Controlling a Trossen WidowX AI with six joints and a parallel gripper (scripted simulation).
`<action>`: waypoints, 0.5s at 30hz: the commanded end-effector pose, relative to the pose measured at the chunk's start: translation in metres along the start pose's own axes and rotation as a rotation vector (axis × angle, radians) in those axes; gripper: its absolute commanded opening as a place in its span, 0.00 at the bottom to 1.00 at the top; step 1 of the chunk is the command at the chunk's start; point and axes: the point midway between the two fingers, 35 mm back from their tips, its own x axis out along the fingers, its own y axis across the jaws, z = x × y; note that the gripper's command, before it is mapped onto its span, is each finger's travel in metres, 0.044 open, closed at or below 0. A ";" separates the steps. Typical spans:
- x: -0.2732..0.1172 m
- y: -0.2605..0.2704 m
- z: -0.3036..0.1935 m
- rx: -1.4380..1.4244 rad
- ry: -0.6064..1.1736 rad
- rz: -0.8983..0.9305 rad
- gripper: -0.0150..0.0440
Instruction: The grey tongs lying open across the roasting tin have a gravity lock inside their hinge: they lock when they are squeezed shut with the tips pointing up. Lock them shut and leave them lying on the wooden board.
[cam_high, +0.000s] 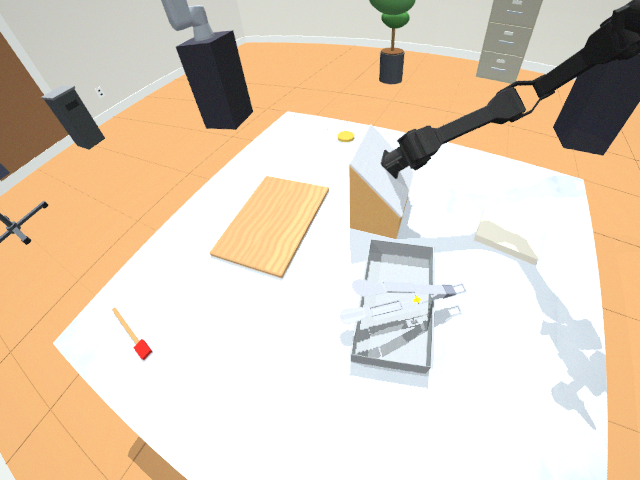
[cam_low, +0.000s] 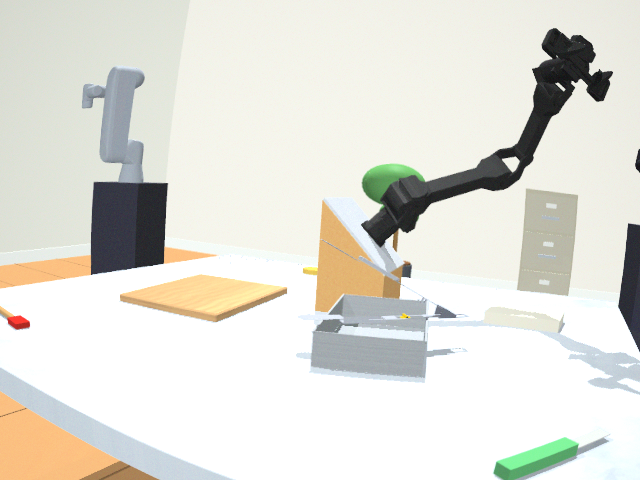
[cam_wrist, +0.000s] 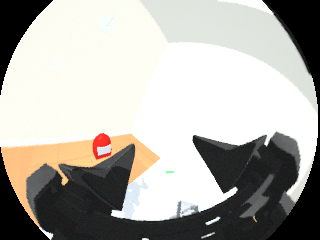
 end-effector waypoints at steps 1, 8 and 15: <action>0.000 0.000 0.000 0.000 0.000 0.000 0.98; 0.019 -0.034 -0.017 -0.002 0.045 -0.026 0.67; 0.061 -0.081 -0.070 -0.010 0.189 -0.012 0.35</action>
